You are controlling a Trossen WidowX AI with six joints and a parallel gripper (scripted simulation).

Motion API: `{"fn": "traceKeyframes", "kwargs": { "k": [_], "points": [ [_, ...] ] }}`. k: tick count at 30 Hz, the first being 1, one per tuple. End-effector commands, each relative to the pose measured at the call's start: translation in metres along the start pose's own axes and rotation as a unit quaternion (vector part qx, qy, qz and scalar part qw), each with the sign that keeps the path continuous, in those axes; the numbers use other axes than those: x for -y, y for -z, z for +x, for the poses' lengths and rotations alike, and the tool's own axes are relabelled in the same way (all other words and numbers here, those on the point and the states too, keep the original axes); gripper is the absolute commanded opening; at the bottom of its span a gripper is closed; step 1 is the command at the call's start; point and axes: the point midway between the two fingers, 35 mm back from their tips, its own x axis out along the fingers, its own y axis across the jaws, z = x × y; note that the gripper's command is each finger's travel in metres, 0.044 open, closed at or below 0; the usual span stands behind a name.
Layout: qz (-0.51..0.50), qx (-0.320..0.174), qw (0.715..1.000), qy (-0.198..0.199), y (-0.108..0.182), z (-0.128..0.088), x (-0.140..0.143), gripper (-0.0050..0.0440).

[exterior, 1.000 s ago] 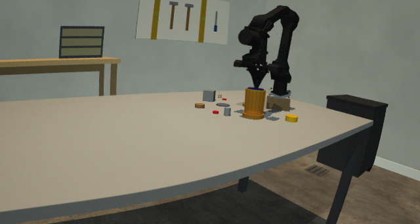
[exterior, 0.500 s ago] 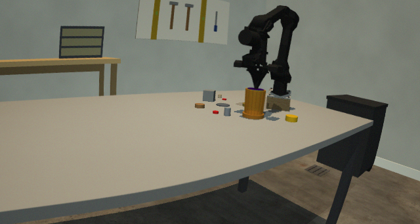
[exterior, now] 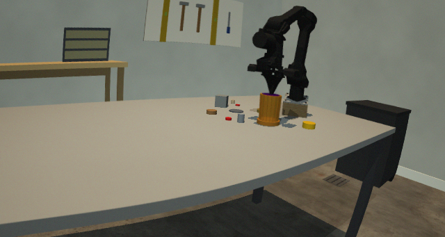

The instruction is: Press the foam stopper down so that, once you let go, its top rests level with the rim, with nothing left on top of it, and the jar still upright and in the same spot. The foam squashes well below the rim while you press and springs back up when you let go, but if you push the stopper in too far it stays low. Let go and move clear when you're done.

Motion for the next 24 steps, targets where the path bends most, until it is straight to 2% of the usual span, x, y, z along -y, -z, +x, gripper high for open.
{"fn": "traceKeyframes", "kwargs": {
  "k": [1, 11, 16, 18, 24],
  "points": [
    [0.001, 0.001, 1.0, 0.001, 0.0, -0.001, 0.0, 0.0],
    [0.001, 0.001, 1.0, 0.001, 0.0, 0.0, 0.0, 0.0],
    [0.001, 0.002, 1.0, 0.001, -0.003, -0.02, 0.0, 0.0],
    [0.001, 0.002, 1.0, 0.001, -0.003, -0.02, 0.0, 0.0],
    [0.001, 0.002, 1.0, 0.001, -0.004, -0.074, 0.0, 0.0]
  ]
}}
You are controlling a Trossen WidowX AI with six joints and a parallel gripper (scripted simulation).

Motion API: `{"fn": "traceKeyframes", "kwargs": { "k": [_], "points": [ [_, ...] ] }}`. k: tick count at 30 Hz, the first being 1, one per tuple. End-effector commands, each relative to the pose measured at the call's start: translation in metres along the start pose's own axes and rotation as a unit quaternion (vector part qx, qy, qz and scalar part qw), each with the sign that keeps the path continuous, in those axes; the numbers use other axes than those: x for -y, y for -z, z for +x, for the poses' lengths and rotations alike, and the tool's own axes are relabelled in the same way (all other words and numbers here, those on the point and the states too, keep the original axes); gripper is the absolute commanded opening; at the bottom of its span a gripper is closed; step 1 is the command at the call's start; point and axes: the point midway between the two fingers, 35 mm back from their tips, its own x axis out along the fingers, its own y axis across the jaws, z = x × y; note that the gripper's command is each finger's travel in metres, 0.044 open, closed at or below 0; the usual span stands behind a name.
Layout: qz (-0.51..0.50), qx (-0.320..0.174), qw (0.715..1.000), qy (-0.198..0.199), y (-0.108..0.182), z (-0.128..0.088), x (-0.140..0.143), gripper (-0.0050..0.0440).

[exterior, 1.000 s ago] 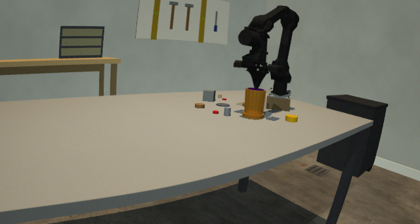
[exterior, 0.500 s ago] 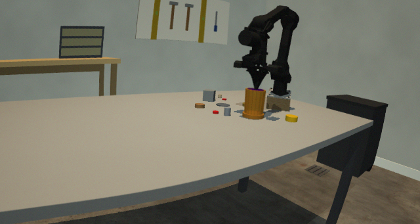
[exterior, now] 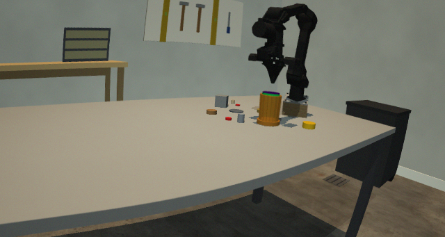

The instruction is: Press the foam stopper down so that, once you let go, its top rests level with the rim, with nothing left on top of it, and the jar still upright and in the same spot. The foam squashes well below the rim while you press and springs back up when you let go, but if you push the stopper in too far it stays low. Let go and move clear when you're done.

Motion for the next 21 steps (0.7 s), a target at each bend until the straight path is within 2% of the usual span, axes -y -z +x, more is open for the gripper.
{"fn": "traceKeyframes", "kwargs": {
  "k": [1, 21],
  "points": [
    [-0.003, 0.022, 1.0, 0.001, -0.0045, -0.0349, -0.0002, 0.0],
    [-0.001, 0.02, 1.0, 0.002, -0.0031, -0.0323, 0.0001, 0.0]
  ]
}}
